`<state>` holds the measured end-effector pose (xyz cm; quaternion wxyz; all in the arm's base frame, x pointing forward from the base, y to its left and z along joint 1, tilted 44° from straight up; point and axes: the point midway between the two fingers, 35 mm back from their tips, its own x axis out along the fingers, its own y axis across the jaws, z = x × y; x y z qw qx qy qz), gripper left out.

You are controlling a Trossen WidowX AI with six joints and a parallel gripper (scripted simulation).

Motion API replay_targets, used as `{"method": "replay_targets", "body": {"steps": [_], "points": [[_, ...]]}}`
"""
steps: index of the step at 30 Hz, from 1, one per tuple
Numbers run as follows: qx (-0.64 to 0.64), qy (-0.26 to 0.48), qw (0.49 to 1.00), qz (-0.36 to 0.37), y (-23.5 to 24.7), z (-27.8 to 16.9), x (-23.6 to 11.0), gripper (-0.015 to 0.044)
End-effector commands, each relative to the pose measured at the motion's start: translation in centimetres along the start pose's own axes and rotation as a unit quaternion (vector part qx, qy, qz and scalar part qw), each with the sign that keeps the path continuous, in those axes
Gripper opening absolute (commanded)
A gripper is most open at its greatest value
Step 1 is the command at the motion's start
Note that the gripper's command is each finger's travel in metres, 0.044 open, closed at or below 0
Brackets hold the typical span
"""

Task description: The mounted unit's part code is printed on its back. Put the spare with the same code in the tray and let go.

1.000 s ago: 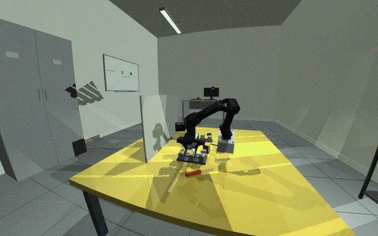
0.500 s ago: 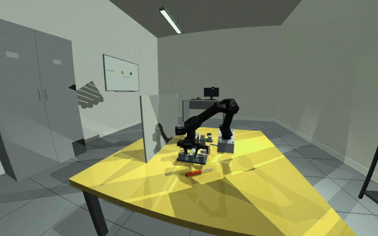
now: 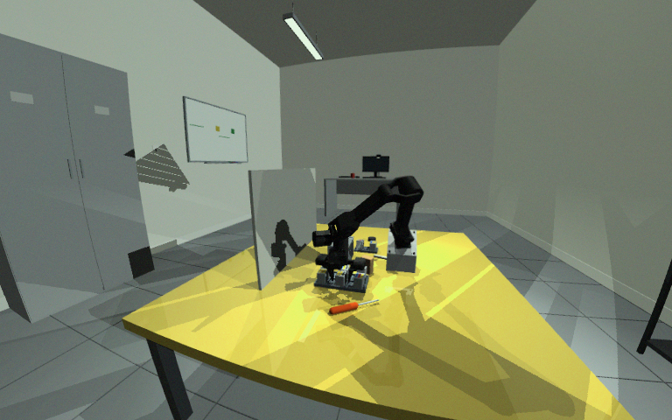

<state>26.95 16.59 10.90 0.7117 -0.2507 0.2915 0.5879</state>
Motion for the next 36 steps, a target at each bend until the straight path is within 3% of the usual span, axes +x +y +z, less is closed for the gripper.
{"method": "replay_targets", "body": {"steps": [1,4,10,17,21,29,36], "points": [[0.002,0.002,1.000,-0.001,0.0,-0.2,0.2,0.0300],[0.002,0.002,1.000,-0.001,0.0,-0.2,0.2,0.0300],[0.001,0.000,1.000,0.000,0.0,-0.1,0.1,0.0143],[0.001,0.000,1.000,0.000,0.0,-0.1,0.1,0.0096],[0.001,0.000,1.000,0.000,0.0,-0.1,0.1,0.0000],[0.001,0.000,1.000,0.000,0.0,-0.1,0.0,0.0000],[0.001,0.005,1.000,0.000,-0.3,-0.2,-3.8,0.0000]]}}
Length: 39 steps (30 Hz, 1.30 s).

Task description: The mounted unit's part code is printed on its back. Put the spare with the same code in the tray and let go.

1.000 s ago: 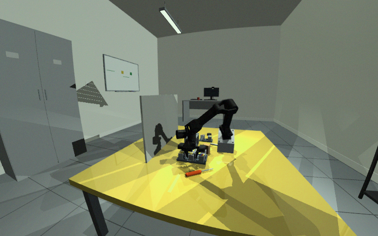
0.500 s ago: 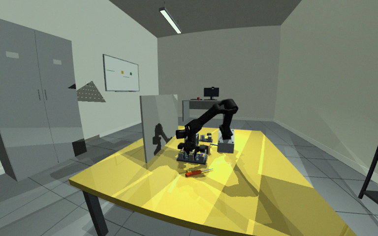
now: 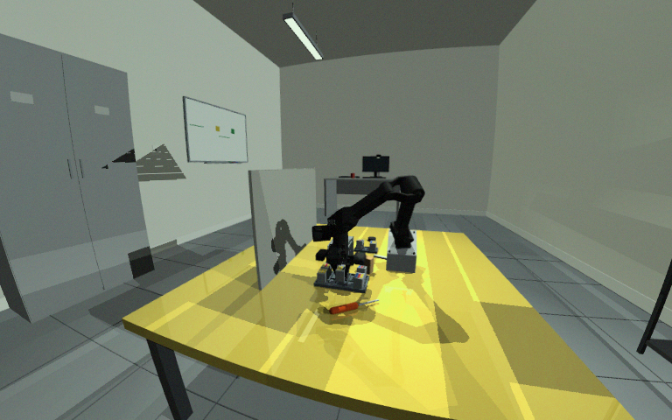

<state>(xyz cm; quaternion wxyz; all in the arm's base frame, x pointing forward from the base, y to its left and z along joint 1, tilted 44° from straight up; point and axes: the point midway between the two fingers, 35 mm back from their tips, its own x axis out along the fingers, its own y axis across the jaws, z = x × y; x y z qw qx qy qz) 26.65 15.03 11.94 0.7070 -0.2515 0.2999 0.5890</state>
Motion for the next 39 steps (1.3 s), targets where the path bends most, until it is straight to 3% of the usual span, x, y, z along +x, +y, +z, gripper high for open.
{"method": "replay_targets", "body": {"steps": [1,7,15,30,39], "points": [[-0.002,-0.002,1.000,-0.006,-0.3,0.1,-2.6,0.0000],[-0.001,-0.003,1.000,-0.007,0.0,0.2,-5.8,0.0000],[0.001,0.000,1.000,-0.007,0.0,0.0,-5.9,0.0000],[0.000,-0.001,1.000,-0.006,-0.2,0.6,-12.9,0.0000],[0.013,0.005,1.000,-0.020,-1.8,-0.8,-13.5,0.0000]]}}
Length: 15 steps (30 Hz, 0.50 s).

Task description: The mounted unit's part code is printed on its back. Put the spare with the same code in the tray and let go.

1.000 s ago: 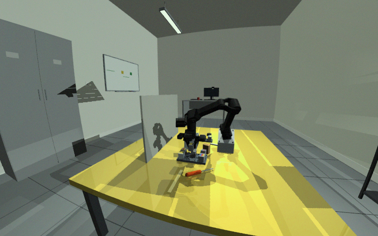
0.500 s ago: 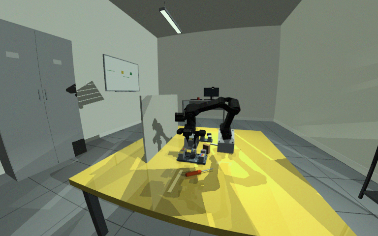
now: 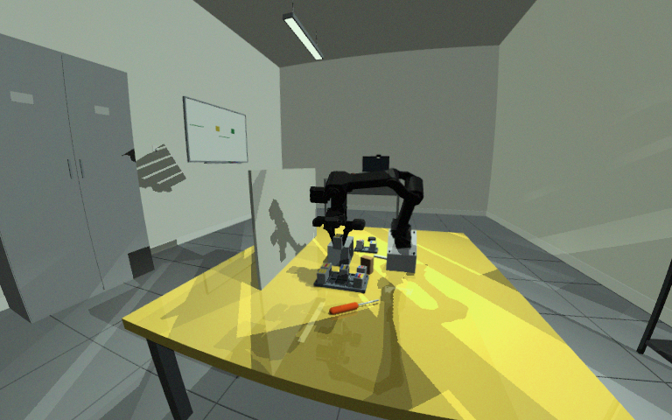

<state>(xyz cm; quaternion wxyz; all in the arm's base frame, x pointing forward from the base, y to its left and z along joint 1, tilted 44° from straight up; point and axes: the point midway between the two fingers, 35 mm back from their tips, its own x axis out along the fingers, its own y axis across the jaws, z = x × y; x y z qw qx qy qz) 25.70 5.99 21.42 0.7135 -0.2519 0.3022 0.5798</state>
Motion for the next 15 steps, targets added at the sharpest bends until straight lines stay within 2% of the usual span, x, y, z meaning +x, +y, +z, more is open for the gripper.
{"method": "replay_targets", "body": {"steps": [1,15], "points": [[0.009,0.005,1.000,-0.013,-1.6,-1.3,-0.5,0.0000],[0.067,0.013,0.997,-0.025,-6.5,-7.1,-1.4,0.0000]]}}
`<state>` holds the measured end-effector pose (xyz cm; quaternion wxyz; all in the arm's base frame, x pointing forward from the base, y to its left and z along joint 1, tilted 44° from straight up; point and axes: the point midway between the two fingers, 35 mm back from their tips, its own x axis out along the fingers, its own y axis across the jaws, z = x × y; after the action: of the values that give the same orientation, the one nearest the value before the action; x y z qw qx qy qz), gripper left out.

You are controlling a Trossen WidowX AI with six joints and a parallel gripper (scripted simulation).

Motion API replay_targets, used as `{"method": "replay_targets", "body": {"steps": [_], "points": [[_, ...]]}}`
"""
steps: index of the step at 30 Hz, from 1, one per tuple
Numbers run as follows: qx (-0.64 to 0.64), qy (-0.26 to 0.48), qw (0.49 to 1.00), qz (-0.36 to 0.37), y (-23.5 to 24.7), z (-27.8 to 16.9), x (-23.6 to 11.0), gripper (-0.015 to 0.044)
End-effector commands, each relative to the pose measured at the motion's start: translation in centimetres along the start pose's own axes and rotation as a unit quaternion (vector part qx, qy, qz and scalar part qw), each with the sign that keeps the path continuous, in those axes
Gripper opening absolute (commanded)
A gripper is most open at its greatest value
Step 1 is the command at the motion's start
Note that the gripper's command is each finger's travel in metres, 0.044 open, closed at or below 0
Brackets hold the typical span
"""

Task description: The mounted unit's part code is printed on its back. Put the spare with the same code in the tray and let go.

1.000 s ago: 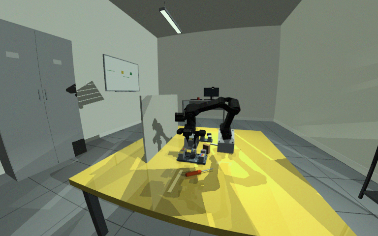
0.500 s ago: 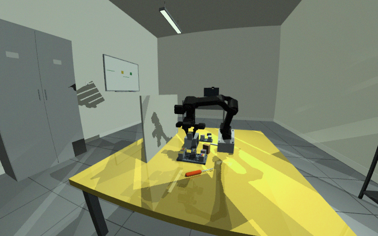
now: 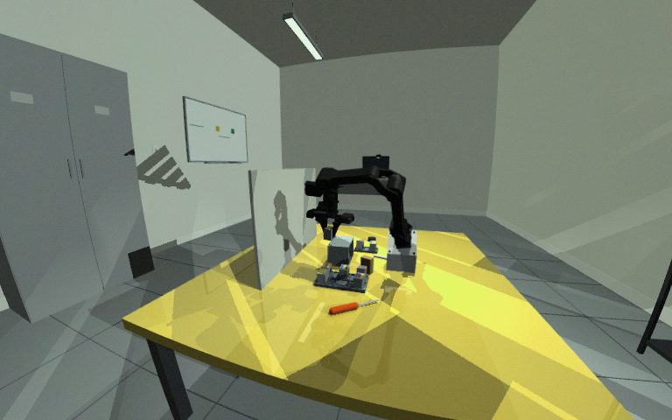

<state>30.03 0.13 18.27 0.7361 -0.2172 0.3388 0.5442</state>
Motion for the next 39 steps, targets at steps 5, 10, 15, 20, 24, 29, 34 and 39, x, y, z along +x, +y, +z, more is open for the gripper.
{"method": "replay_targets", "body": {"steps": [5,10,15,20,24,29,34,39], "points": [[-0.001,0.010,1.000,-0.006,-3.1,-3.4,-0.5,0.0000],[-0.006,0.015,1.000,-0.005,-4.8,-5.9,-0.6,0.0000],[-0.008,0.019,1.000,-0.005,-6.2,-8.6,-0.7,0.0000],[-0.011,0.022,1.000,-0.003,-7.5,-11.4,-0.8,0.0000],[-0.016,0.023,1.000,-0.001,-8.3,-13.8,-0.8,0.0000],[-0.024,0.023,0.999,0.002,-9.0,-16.8,-0.7,0.0000],[-0.031,0.022,0.999,0.005,-9.5,-19.9,-0.6,0.0000],[-0.039,0.020,0.999,0.009,-9.8,-23.0,-0.4,0.0000]]}}
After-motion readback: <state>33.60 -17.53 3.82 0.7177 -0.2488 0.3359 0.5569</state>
